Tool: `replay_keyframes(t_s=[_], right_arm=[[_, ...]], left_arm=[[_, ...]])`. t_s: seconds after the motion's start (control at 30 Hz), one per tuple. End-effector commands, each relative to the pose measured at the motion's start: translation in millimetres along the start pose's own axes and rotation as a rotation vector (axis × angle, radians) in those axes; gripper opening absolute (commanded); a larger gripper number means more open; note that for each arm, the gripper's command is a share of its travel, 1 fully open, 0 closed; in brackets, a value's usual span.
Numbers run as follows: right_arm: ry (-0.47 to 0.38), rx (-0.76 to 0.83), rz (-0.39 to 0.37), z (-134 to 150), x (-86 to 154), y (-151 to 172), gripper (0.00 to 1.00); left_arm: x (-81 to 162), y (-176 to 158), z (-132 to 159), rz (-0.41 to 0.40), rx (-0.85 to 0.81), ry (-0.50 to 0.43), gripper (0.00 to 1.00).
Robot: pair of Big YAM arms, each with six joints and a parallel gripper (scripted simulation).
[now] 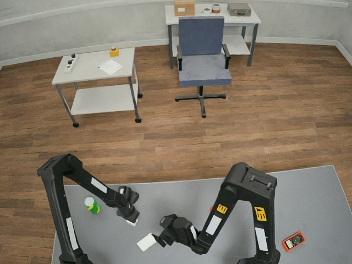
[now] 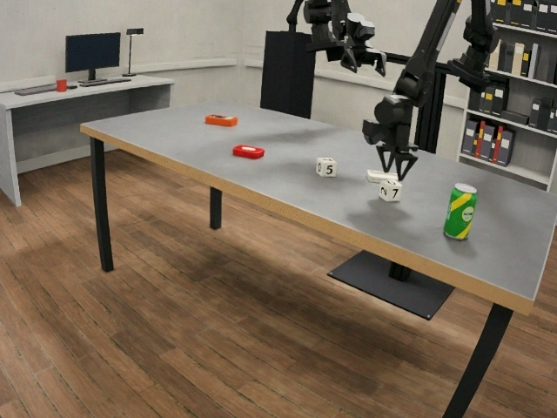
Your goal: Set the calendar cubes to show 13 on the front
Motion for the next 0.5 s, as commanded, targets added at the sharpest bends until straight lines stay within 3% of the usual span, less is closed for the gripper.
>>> replay_keyframes(t_s=[0.0, 0.47], right_arm=[[-0.013, -0.003, 0.006, -5.6, -3.4, -2.8, 1.0], [-0.013, -0.003, 0.006, -5.6, -3.4, -2.8, 1.0]], left_arm=[[-13.4, -4.8, 1.2, 0.002, -0.015, 0.005, 0.69], [-32.9, -1.2, 3.4, 0.003, -0.003, 0.008, 0.69]])
Point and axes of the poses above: on each arm, the point where the finger pads meet when closed, its own x axis back along the fingers, its own y axis across the jaws, z = x × y, the point moved 3 cm from there along x, back along the fingers, and after that the axes turned 10 degrees about x, right-handed, at the moved point
